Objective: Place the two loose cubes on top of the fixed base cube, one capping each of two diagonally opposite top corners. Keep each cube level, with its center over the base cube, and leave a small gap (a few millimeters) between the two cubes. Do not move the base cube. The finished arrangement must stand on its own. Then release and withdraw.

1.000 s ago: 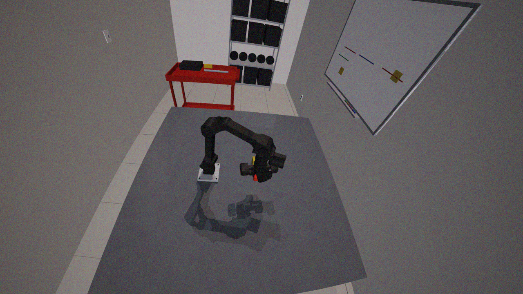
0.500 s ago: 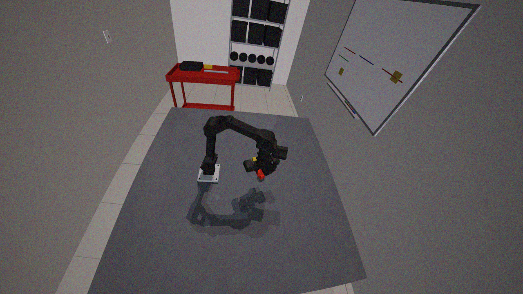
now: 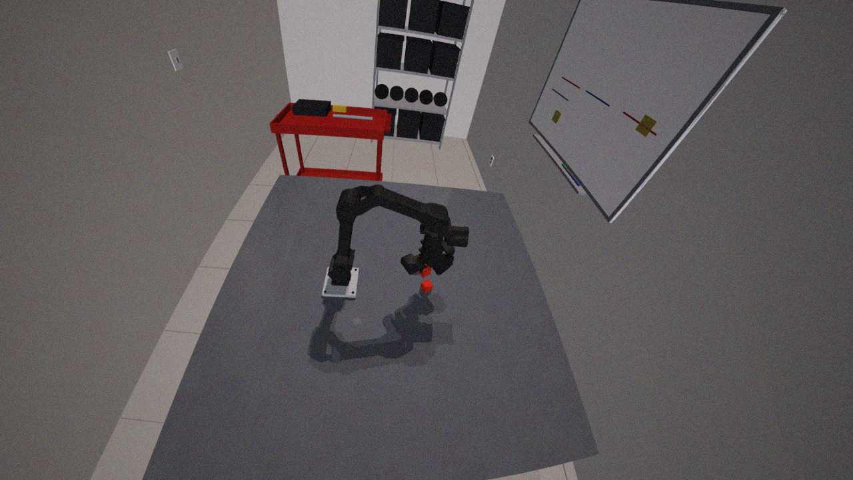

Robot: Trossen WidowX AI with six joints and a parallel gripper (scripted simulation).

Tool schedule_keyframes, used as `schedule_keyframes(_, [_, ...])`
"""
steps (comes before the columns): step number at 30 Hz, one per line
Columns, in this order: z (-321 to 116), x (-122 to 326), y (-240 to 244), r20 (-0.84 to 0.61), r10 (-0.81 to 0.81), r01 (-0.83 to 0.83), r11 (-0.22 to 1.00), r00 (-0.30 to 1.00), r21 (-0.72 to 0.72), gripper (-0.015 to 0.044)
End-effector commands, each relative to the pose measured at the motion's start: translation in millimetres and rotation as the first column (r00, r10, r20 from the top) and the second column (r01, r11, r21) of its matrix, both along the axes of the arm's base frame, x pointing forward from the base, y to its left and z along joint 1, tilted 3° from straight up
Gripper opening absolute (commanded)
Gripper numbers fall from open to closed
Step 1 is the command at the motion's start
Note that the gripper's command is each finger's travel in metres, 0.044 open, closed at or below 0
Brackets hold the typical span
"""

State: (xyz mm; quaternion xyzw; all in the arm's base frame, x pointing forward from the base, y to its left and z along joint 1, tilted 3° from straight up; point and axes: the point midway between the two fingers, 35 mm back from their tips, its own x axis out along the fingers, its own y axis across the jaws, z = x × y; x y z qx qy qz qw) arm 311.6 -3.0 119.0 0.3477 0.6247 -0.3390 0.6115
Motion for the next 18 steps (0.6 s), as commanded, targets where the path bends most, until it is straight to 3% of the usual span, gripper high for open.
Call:
schedule_keyframes(1, [-3.0, 0.2, 11.0, -0.002, 0.048, -0.048, 0.999, 0.999, 0.006, 0.0105])
schedule_keyframes(18, [-12.0, -0.7, 66.6, 0.004, 0.276, -0.276, 0.961, 0.961, 0.014, 0.0105])
